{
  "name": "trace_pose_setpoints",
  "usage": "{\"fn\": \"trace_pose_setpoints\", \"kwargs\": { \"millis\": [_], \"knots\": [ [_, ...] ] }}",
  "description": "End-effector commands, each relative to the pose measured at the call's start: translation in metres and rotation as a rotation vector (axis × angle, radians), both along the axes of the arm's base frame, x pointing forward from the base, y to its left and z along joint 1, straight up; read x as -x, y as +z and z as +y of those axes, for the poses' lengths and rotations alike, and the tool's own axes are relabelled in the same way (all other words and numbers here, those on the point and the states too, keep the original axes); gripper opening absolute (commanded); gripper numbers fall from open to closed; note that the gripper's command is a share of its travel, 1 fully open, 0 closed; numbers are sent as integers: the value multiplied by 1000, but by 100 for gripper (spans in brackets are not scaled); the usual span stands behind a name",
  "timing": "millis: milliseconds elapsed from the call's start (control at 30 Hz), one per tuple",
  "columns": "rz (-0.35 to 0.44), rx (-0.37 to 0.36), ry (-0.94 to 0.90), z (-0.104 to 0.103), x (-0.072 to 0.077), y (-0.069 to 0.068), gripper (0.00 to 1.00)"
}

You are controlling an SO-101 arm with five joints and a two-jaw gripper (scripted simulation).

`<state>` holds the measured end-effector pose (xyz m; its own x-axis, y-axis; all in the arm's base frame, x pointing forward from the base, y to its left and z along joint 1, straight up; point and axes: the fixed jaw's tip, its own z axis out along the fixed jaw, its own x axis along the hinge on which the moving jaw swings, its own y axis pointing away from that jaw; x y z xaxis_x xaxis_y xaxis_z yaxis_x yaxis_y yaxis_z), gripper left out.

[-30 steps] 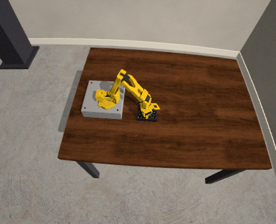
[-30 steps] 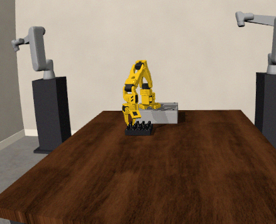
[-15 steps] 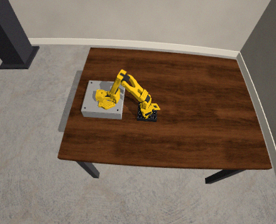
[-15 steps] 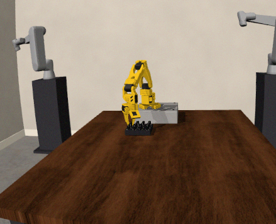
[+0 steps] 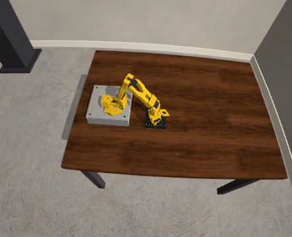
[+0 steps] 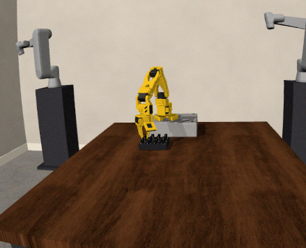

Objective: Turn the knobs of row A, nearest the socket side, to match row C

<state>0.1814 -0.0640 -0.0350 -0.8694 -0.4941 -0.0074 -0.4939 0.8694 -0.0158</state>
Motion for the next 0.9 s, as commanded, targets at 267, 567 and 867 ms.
{"fn": "trace_pose_setpoints", "kwargs": {
  "millis": [267, 567, 867],
  "knots": [
    [17, -9, 204, 1, 4, -3, 1],
    [17, -9, 326, 1, 4, -3, 1],
    [18, -7, 483, 0, 5, -3, 1]
  ]
}}
